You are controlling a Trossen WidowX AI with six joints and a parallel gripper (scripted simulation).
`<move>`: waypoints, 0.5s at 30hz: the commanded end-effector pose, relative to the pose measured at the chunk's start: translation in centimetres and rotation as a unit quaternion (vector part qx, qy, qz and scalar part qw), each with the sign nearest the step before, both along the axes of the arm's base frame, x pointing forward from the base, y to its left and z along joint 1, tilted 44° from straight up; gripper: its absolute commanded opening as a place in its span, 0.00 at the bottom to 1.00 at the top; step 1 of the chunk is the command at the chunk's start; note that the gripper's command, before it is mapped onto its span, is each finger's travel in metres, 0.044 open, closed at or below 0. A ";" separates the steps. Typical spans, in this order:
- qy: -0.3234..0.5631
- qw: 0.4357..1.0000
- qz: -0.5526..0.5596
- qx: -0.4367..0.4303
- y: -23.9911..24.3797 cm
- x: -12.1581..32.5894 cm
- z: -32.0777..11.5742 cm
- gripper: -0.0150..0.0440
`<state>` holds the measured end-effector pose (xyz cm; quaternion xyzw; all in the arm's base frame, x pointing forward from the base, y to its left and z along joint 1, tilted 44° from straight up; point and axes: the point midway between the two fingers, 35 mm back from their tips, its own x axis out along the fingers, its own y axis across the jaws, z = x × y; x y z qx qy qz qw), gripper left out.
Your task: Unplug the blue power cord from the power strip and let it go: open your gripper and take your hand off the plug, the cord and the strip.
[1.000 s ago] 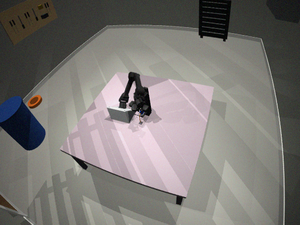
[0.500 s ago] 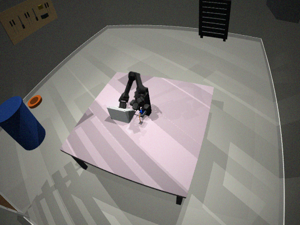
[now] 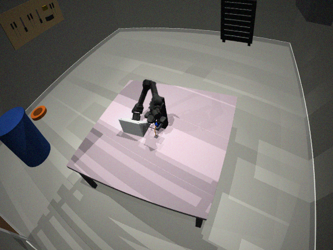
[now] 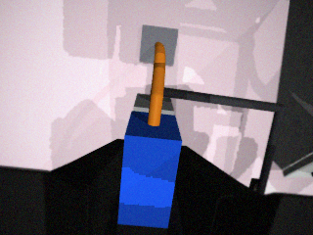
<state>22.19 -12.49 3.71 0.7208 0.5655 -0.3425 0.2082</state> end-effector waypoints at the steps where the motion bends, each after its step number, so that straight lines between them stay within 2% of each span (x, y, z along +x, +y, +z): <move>1: -0.001 1.000 0.000 0.000 0.0 0.0 0.0 0.31; 6: -0.001 1.000 0.000 0.000 0.0 0.0 0.0 0.26; 15: 0.000 1.000 0.000 -0.001 -0.8 -0.2 -0.6 0.25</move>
